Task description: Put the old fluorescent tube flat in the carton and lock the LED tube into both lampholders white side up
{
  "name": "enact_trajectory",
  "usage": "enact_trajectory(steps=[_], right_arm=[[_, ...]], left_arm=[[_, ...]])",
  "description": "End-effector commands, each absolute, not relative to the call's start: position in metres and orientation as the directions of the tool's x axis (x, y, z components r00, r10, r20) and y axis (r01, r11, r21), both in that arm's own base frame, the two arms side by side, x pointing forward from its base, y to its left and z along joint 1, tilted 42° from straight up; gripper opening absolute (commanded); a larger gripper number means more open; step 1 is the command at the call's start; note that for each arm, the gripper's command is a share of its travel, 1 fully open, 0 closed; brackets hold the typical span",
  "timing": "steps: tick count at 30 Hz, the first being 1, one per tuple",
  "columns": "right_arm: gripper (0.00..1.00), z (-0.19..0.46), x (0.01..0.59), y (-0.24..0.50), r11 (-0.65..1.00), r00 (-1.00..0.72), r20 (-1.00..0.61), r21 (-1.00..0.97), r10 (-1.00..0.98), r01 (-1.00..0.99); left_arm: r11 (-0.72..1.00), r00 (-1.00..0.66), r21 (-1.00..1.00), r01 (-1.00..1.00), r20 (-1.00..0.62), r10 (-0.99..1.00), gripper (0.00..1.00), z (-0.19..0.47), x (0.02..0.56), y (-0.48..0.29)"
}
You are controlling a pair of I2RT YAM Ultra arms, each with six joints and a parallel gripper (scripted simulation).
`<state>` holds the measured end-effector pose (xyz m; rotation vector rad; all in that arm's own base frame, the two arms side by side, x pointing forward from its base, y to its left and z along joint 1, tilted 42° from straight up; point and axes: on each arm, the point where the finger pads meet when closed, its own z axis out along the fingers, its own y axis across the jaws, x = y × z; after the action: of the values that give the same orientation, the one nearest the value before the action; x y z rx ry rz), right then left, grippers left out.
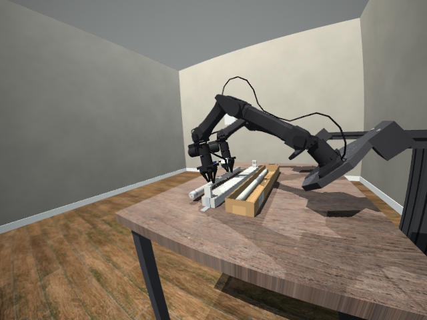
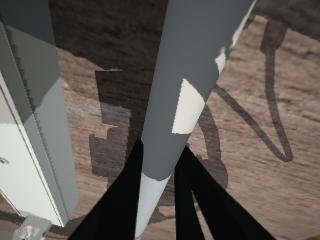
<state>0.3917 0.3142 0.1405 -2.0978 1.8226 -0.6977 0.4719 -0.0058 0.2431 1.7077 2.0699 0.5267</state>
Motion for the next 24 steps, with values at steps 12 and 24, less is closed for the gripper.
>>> enact_trajectory(steps=[12, 24], right_arm=[[0.11, 0.181, 0.375, 0.331, -0.163, 0.113, 0.124, -0.548, -0.986, -0.82], [0.11, 0.163, 0.372, 0.328, -0.18, 0.124, 0.14, -0.528, -0.982, -0.83]], left_arm=[[0.177, -0.154, 0.578, 0.797, -0.089, 0.984, 0.11, 0.282, 0.459, -0.014], [0.171, -0.151, 0.552, 0.816, -0.082, 0.985, 0.11, 0.264, 0.456, -0.015]])
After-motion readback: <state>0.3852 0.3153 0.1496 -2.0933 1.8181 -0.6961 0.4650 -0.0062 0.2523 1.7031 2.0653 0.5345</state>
